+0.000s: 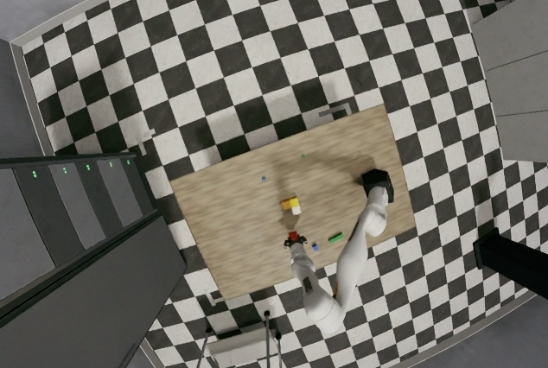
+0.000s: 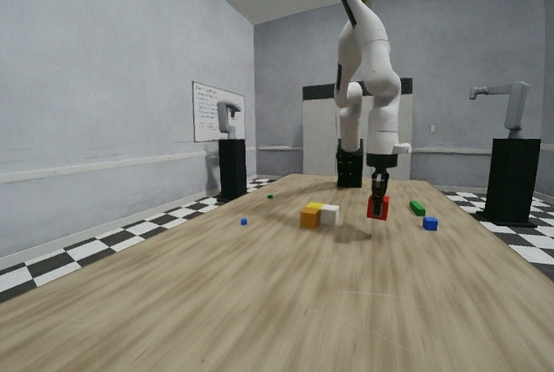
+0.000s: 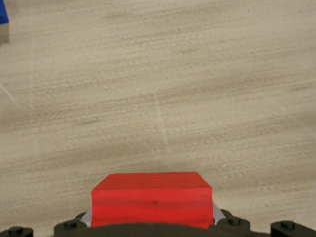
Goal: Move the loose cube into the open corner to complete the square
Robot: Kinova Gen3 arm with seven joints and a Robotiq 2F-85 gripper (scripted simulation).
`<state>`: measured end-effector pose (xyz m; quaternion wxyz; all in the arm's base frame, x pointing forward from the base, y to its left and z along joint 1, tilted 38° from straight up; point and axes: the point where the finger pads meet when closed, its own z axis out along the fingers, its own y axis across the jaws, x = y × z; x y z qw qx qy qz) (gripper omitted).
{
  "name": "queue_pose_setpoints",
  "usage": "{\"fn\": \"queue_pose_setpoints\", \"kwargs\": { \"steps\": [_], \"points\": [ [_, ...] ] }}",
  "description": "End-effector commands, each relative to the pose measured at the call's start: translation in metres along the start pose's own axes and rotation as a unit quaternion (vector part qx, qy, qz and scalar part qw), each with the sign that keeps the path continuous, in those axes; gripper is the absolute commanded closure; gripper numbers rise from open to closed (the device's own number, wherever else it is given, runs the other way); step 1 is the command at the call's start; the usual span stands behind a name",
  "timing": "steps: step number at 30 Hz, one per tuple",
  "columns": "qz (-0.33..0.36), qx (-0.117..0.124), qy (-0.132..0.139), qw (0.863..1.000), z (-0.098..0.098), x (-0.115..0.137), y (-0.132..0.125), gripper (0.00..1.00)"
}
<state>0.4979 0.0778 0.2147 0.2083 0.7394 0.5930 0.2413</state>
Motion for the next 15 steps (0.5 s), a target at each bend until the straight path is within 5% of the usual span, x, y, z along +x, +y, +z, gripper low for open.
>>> {"fn": "queue_pose_setpoints", "kwargs": {
  "steps": [1,15],
  "points": [
    [0.005,-0.004,0.002,1.000,-0.0075,-0.0016,0.0050,0.90],
    [0.005,-0.004,0.002,1.000,-0.0129,-0.0016,0.0049,0.90]
  ]
}}
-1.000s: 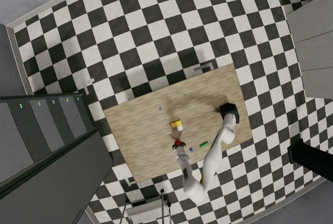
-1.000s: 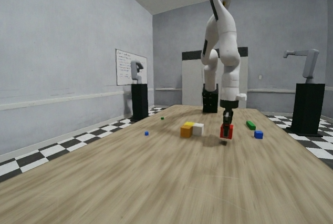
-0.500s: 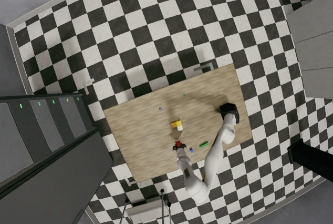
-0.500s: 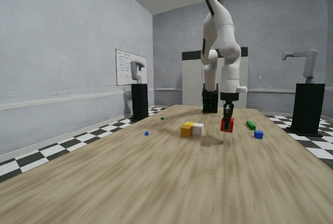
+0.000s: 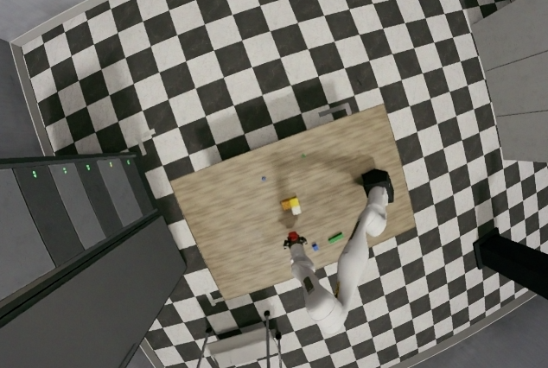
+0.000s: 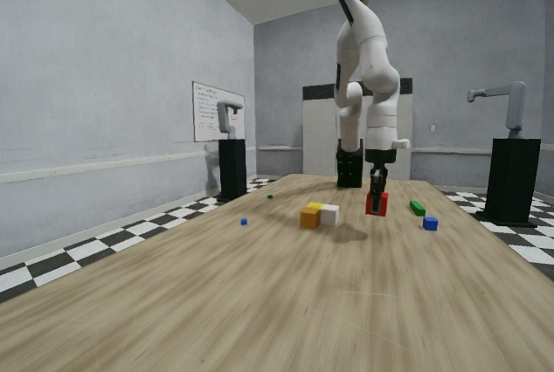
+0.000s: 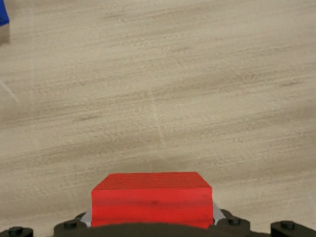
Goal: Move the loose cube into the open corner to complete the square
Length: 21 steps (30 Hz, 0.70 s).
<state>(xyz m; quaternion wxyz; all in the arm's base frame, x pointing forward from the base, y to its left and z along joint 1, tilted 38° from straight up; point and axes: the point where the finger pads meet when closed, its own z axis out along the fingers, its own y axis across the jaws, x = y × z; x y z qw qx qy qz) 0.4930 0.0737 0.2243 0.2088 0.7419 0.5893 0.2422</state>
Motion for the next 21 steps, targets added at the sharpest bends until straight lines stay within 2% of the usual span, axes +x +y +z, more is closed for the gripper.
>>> {"fn": "queue_pose_setpoints", "kwargs": {
  "steps": [1,13,21],
  "points": [
    [0.000,-0.003,0.003,1.000,-0.002,0.002,0.002,0.90],
    [-0.001,0.000,0.002,1.000,-0.001,-0.003,0.003,0.90],
    [-0.008,0.007,0.000,1.000,0.005,-0.026,0.007,0.90]
  ]
}}
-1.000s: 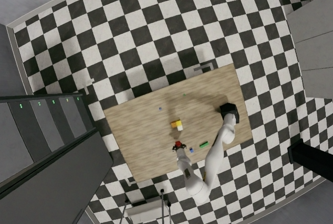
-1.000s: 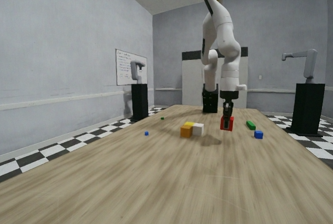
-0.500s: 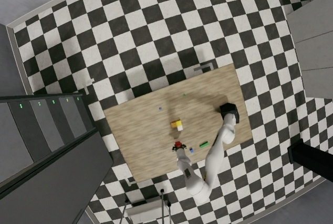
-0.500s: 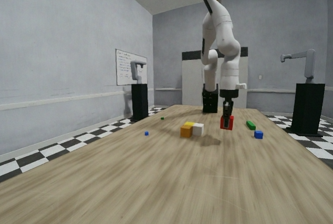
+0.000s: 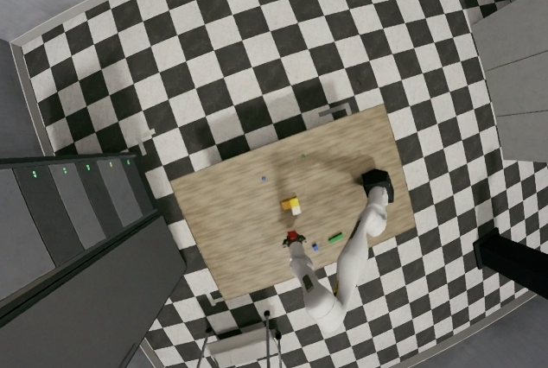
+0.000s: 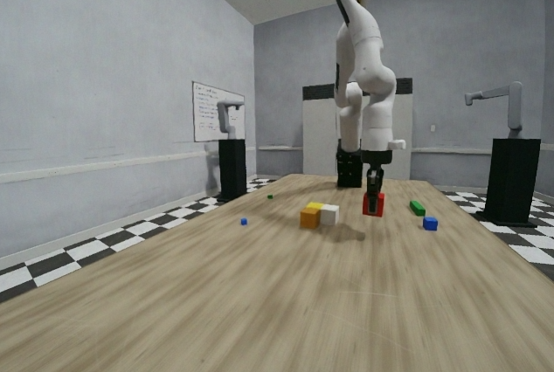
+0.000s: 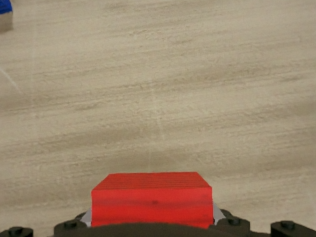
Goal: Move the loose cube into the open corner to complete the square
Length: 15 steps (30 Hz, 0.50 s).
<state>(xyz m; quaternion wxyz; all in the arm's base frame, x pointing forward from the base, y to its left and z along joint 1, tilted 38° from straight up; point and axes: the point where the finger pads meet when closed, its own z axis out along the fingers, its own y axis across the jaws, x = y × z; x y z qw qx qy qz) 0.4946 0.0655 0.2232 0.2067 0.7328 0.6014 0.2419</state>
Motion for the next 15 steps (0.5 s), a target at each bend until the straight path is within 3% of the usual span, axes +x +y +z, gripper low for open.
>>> {"fn": "queue_pose_setpoints", "kwargs": {
  "steps": [1,15],
  "points": [
    [0.005,0.006,-0.006,1.000,0.003,-0.022,0.005,0.90],
    [-0.009,0.009,-0.004,1.000,0.005,-0.078,0.018,0.90]
  ]
}}
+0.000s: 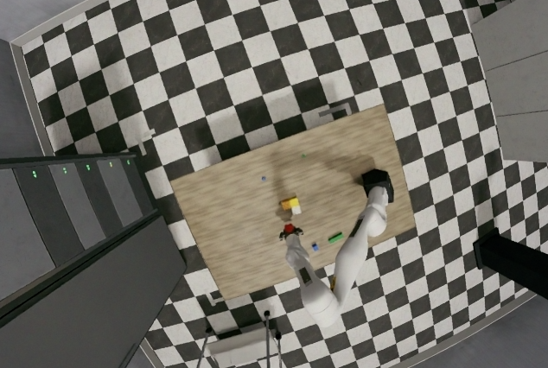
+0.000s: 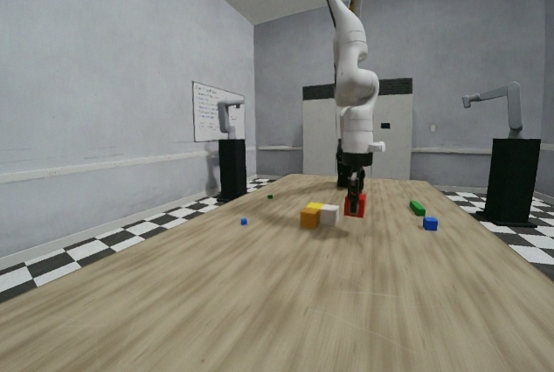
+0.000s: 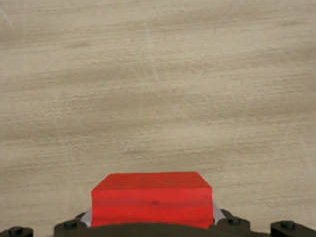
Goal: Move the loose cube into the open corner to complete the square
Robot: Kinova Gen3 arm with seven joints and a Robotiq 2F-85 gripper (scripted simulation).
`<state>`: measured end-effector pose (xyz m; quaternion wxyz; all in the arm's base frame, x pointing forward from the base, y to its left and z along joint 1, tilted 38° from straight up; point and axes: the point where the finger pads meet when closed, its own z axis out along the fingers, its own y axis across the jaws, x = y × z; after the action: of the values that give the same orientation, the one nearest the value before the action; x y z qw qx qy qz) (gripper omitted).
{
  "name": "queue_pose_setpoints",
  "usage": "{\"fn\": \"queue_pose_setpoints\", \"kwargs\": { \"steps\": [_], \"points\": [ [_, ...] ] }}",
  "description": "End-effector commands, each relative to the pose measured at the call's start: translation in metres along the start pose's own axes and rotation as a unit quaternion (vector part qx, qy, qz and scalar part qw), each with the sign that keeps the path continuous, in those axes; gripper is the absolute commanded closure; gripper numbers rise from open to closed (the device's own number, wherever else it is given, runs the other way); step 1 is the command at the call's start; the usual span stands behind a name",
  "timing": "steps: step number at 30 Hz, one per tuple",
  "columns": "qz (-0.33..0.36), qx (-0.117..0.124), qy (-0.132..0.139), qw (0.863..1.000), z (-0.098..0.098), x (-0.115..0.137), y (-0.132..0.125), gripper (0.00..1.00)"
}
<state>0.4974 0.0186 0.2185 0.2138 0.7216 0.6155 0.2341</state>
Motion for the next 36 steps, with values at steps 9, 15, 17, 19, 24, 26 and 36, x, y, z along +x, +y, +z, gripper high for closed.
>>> {"fn": "queue_pose_setpoints", "kwargs": {
  "steps": [9,15,17,19,24,26,36],
  "points": [
    [0.001,0.000,0.001,1.000,-0.006,-0.067,0.017,0.90],
    [-0.002,-0.004,0.001,1.000,-0.009,-0.075,0.020,0.90],
    [-0.002,-0.005,0.001,1.000,-0.009,-0.078,0.021,0.90],
    [-0.003,-0.006,0.001,1.000,-0.010,-0.080,0.021,0.90],
    [-0.003,-0.006,0.001,1.000,-0.010,-0.081,0.022,0.90],
    [-0.003,-0.006,0.001,1.000,-0.010,-0.081,0.022,0.90],
    [-0.003,-0.006,0.001,1.000,-0.010,-0.081,0.022,0.90]
  ]
}}
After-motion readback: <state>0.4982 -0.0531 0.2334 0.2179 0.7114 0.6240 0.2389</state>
